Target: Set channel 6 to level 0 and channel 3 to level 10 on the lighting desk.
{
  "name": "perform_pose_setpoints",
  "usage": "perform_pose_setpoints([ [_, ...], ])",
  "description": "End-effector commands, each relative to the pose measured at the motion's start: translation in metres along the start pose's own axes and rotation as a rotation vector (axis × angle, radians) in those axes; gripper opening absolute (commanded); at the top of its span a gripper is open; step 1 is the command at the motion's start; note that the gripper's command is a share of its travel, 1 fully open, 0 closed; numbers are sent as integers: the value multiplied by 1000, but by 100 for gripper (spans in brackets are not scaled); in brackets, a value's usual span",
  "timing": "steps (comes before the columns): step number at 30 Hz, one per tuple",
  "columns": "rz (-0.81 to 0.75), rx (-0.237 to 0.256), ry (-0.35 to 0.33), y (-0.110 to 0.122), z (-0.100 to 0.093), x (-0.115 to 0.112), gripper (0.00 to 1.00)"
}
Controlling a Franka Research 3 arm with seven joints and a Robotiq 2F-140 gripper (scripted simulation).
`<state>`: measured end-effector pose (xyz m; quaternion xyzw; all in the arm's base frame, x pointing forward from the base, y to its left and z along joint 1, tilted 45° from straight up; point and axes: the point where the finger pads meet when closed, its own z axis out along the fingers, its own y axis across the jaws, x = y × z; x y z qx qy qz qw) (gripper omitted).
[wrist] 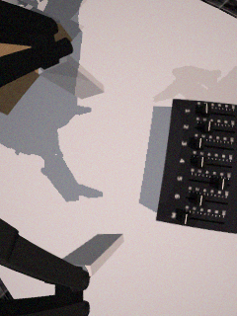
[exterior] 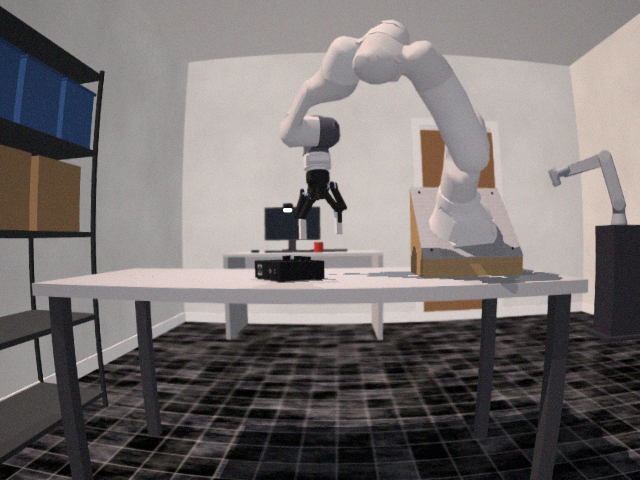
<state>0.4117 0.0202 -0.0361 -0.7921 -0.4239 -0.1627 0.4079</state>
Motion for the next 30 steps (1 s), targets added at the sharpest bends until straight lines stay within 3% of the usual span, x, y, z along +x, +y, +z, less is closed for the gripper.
perform_pose_setpoints([
  [1,129,22,-2,-4,2,2,100],
  [10,43,20,-4,-3,1,4,100],
  [16,-295,13,-17,0,-5,12,100],
  [20,-358,15,-22,1,-8,16,100],
  [21,-444,14,-28,2,-9,19,100],
  [30,-737,29,-62,8,-27,55,100],
])
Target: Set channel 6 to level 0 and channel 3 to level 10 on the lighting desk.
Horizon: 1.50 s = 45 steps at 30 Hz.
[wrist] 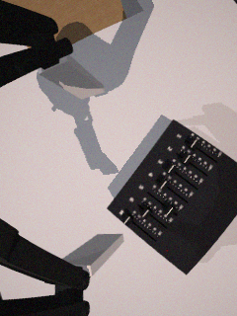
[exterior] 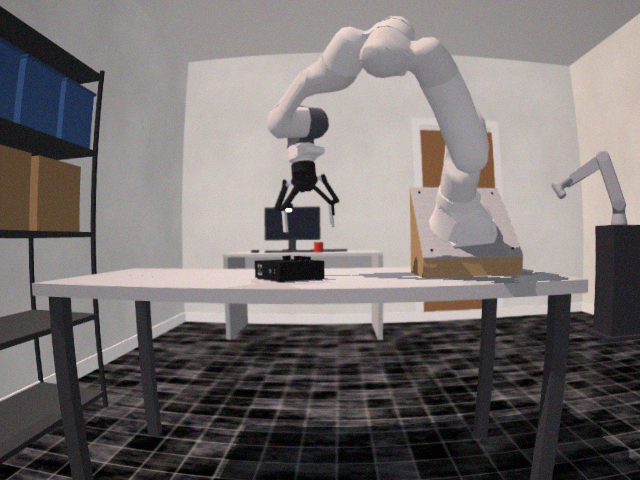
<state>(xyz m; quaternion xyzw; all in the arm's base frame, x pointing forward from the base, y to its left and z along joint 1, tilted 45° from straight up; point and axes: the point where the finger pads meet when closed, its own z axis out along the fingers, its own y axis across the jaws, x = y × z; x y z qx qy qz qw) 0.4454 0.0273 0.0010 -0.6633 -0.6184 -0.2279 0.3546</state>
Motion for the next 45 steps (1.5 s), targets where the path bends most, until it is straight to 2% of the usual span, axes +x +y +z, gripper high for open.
perform_pose_setpoints([
  [1,-279,-4,-12,8,-10,11,100],
  [5,-423,3,-30,19,-19,29,100],
  [7,-423,3,-30,19,-19,29,100],
  [8,-519,5,-42,21,-21,34,100],
  [15,-756,29,-71,34,-33,62,100],
  [20,-928,48,-92,38,-37,73,100],
  [22,-994,57,-100,39,-37,75,100],
  [24,-994,57,-100,39,-37,75,100],
  [25,-1077,68,-108,39,-38,76,100],
  [39,-1479,130,-143,39,-38,77,100],
  [41,-1479,130,-143,39,-38,77,100],
  [42,-1554,139,-147,39,-38,77,100],
  [45,-1636,150,-151,39,-38,77,100],
])
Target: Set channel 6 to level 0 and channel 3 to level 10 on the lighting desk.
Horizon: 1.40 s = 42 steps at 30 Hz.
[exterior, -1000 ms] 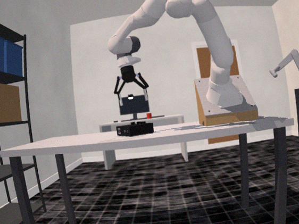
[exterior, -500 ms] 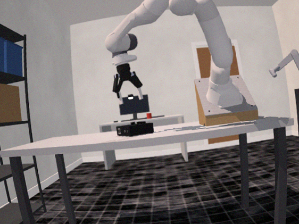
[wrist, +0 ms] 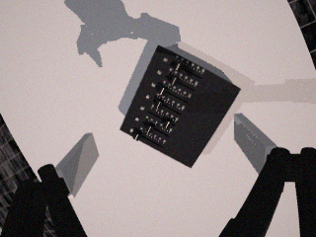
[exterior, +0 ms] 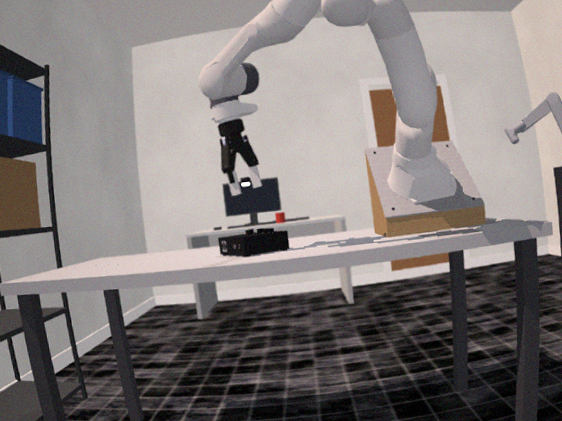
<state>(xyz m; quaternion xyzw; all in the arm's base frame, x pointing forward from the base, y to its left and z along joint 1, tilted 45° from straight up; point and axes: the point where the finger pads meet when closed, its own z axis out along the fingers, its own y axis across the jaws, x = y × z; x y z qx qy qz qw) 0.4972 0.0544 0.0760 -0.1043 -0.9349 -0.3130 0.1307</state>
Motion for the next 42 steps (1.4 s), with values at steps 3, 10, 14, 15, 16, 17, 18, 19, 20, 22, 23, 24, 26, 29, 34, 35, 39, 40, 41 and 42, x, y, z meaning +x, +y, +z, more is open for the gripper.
perform_pose_setpoints([
  [3,-333,3,-33,-3,-2,-3,100],
  [10,-521,14,-45,-3,-2,-3,100],
  [14,-618,19,-51,-3,-2,-3,100],
  [15,-644,19,-53,-3,-2,-3,100],
  [16,-670,20,-55,-3,-2,-3,100],
  [17,-696,20,-57,-3,-2,-3,100],
  [18,-722,21,-59,-3,-2,-3,100],
  [19,-748,21,-61,-3,-2,-3,100],
  [20,-773,21,-63,-3,-2,-3,100],
  [22,-824,21,-67,-3,-2,-3,100],
  [23,-849,21,-69,-3,-2,-3,100],
  [24,-875,21,-71,-3,-2,-3,100],
  [26,-925,20,-75,-3,-2,-3,100],
  [29,-975,16,-82,-6,8,2,100],
  [34,-1083,-47,-130,-22,53,27,100],
  [35,-1078,-80,-160,-26,62,33,100],
  [39,-965,-90,-156,-31,70,40,0],
  [40,-965,-90,-156,-31,70,40,0],
  [41,-965,-90,-156,-31,70,40,0],
  [42,-965,-90,-156,-31,70,40,0],
])
